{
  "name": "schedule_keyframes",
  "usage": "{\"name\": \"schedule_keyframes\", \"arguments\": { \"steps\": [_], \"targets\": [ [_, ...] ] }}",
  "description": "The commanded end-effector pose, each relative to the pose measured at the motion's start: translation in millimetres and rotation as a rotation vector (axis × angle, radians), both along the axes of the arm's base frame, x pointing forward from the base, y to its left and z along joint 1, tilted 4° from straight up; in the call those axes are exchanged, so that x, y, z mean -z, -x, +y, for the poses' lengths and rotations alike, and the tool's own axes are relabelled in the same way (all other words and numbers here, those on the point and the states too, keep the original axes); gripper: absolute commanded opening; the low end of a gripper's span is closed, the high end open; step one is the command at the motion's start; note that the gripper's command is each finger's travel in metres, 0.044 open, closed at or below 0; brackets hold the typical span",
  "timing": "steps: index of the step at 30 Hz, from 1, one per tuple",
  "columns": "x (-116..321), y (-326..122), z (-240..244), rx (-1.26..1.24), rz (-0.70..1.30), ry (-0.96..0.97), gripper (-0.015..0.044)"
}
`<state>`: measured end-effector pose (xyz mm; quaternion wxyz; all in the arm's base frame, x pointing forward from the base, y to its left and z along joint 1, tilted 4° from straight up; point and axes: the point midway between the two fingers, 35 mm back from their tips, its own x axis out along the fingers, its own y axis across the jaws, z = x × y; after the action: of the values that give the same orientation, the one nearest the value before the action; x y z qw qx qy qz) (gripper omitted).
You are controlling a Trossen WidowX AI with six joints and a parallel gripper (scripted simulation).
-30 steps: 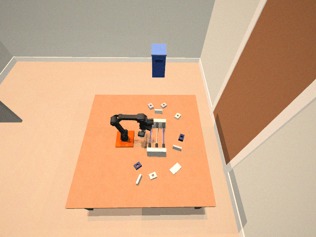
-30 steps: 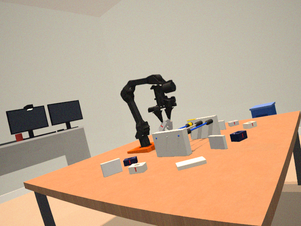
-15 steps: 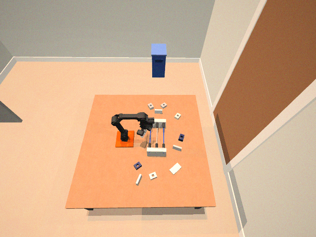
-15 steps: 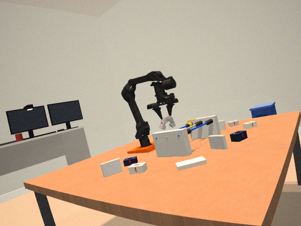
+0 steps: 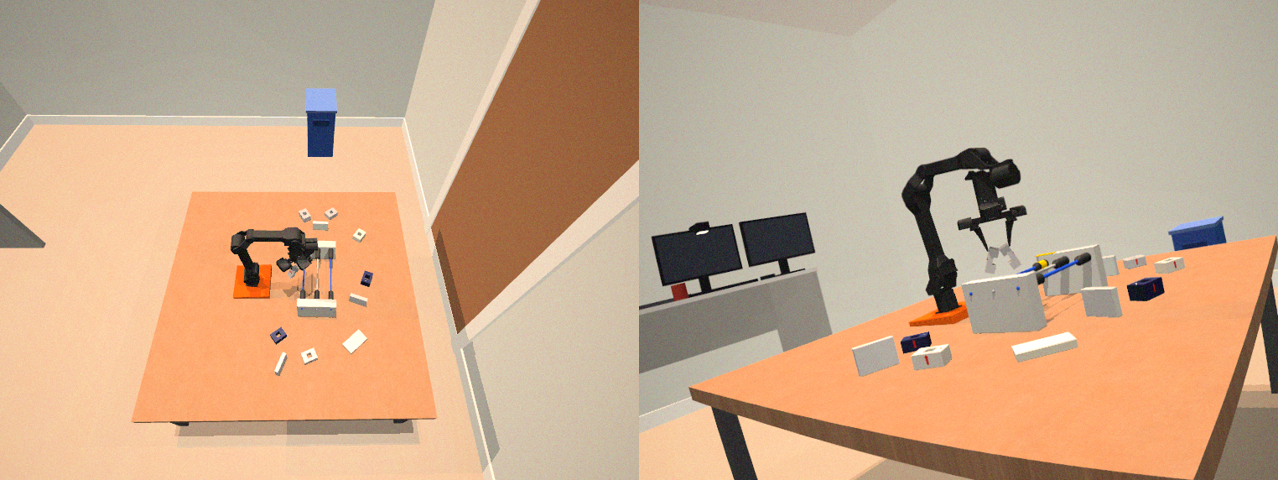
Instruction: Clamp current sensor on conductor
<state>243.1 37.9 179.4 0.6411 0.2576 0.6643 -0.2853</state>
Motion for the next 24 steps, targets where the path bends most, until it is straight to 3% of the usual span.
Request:
{"name": "schedule_keyframes", "arguments": {
  "steps": [1,16,24],
  "targets": [
    [-3,-10,0,0.154,-0.020,0.009,0.0000],
    [0,-36,2,0.672,-0.034,0.027,0.0000],
    [2,-37,2,0.695,-0.035,0.028,0.0000]
  ]
}}
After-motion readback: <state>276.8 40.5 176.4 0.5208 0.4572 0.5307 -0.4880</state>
